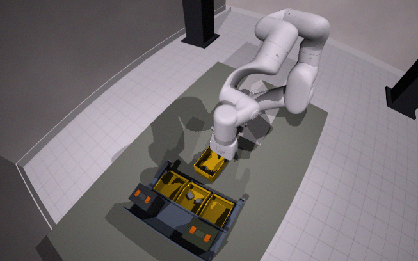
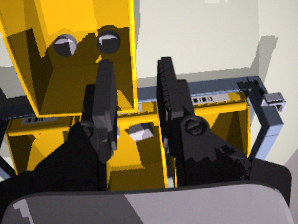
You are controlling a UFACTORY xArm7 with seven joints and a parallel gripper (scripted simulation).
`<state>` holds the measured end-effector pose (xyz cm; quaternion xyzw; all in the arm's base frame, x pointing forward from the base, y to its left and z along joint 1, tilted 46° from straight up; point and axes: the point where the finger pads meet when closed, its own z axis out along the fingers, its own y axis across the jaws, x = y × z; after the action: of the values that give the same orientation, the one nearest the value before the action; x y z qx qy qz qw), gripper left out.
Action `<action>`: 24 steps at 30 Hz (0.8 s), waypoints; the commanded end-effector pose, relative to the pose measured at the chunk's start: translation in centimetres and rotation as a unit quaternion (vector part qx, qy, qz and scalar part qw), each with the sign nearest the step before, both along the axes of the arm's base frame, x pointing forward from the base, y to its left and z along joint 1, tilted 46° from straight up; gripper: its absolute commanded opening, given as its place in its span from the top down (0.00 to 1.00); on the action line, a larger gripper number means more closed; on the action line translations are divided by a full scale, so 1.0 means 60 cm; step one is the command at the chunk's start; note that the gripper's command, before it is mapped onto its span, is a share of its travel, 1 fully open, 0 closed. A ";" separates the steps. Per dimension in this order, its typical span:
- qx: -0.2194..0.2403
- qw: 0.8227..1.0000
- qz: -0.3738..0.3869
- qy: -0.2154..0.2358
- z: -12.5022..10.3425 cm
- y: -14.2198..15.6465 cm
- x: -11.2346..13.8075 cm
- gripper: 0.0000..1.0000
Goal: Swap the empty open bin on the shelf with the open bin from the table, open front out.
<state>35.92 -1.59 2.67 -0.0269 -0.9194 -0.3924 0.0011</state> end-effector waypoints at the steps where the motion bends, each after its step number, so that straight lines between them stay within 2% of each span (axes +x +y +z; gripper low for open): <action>1: -0.001 1.000 -0.002 -0.001 -0.007 0.004 0.003 0.74; 24: -0.001 1.000 -0.002 -0.001 -0.042 0.041 0.004 0.74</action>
<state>36.06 0.84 0.26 -0.0274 -0.9195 -0.3921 0.0005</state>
